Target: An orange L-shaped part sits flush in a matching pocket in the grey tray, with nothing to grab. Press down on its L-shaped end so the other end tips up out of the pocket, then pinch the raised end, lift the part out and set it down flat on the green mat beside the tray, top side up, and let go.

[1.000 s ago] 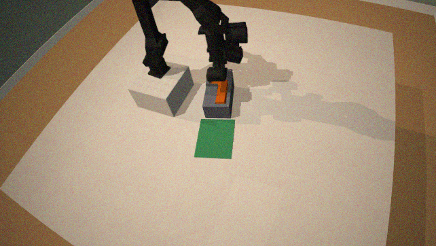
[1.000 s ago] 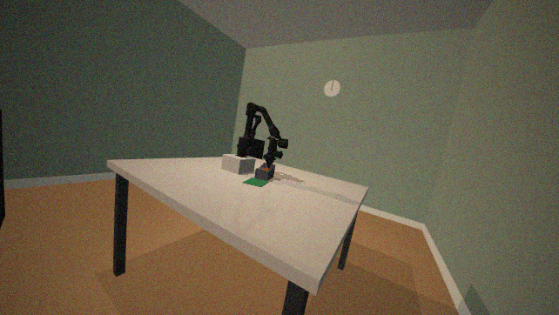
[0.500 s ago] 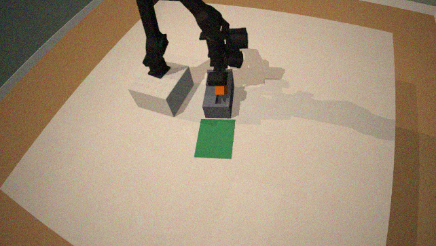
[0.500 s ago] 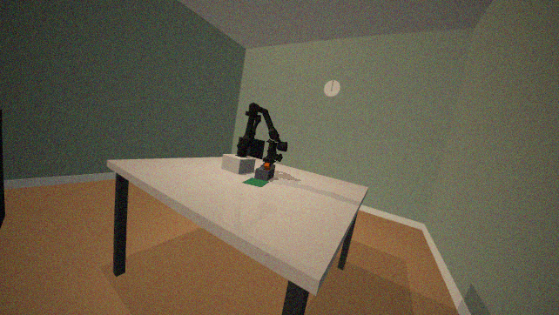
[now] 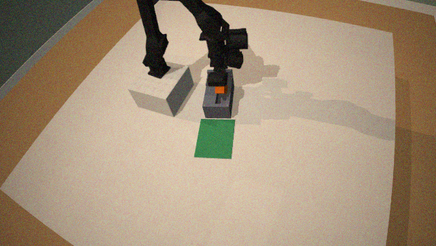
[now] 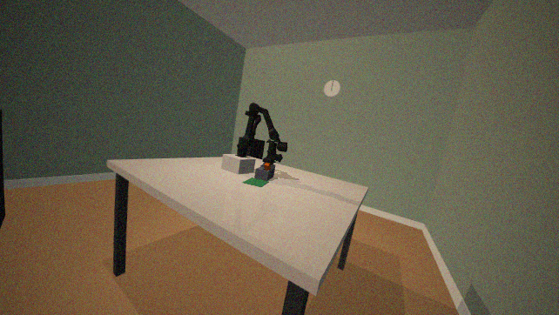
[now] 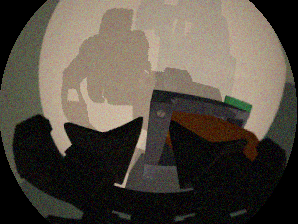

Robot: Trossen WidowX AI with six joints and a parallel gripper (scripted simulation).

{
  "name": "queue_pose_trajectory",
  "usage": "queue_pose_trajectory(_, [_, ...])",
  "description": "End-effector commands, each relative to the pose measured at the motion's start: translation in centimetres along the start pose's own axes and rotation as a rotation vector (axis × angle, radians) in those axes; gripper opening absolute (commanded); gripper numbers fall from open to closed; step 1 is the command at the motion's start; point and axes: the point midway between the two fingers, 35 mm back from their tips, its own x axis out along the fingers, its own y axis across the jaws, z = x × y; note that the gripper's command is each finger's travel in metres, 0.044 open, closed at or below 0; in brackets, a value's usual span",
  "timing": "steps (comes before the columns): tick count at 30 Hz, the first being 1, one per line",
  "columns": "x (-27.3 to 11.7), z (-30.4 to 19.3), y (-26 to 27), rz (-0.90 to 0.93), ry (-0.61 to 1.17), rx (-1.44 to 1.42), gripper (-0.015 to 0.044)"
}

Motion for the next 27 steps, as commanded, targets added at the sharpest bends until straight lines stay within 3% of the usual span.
queue_pose_trajectory(1, [0.2,-0.1,-0.1,-0.004,0.007,0.005,0.018])
queue_pose_trajectory(23, [-1.2,-0.1,1.2,-0.002,0.007,0.005,0.018])
queue_pose_trajectory(27, [-3.8,0.4,0.8,-0.003,0.006,0.005,0.018])
